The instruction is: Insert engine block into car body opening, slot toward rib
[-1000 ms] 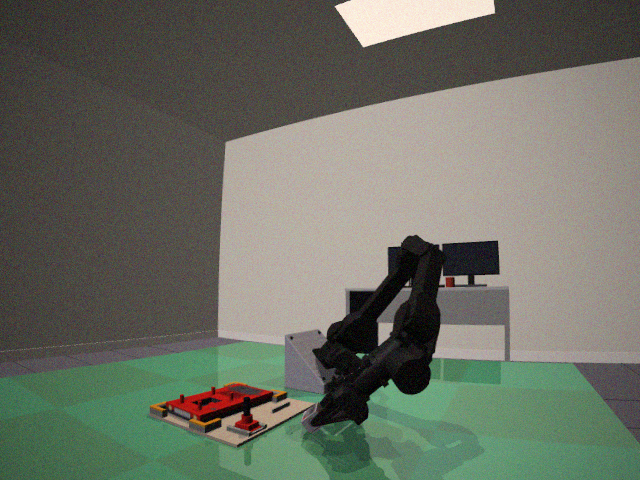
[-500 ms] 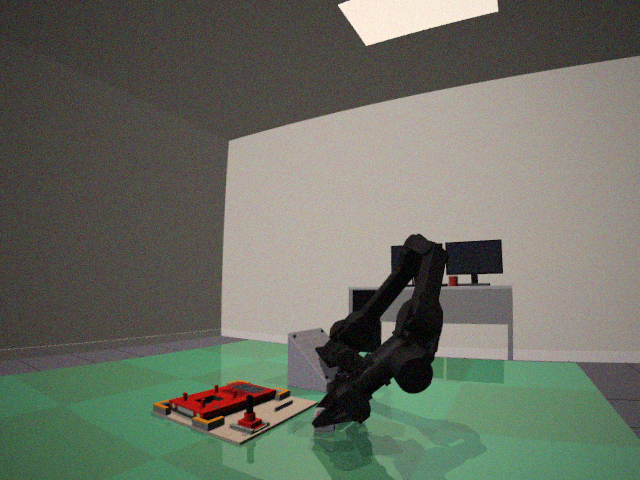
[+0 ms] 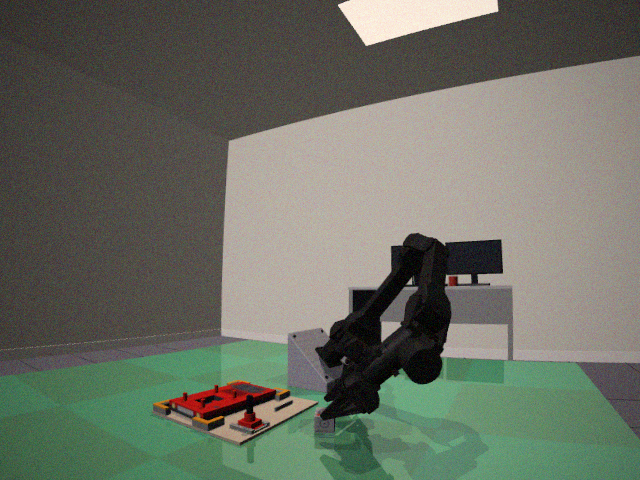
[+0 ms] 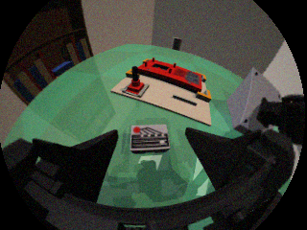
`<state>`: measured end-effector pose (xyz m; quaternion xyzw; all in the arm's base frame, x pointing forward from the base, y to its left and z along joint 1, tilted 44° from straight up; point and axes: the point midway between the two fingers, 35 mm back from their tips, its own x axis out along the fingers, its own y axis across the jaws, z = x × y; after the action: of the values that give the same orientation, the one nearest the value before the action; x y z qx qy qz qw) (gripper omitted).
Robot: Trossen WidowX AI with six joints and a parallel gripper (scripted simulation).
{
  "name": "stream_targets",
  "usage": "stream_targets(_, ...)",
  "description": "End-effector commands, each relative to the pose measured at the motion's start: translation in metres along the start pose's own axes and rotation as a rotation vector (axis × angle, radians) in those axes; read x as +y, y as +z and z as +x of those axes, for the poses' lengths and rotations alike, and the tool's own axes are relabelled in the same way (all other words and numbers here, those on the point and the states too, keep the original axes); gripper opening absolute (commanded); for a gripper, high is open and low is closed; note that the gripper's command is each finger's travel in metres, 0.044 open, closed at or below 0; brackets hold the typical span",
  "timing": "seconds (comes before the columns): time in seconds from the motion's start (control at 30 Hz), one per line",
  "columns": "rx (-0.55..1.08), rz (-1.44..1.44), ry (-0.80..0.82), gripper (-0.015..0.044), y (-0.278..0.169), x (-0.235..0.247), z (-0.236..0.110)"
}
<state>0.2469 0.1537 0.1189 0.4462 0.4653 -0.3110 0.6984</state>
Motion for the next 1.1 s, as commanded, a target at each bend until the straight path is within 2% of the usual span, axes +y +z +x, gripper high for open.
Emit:
stream_targets(0.0,0.01,0.006,0.014,0.044,0.001,0.003,-0.02)
stream_targets(0.77,0.008,-0.003,0.01,0.044,0.001,0.002,-0.019)
stream_targets(1.07,0.121,-0.256,-0.044,0.044,0.002,-0.002,-0.011)
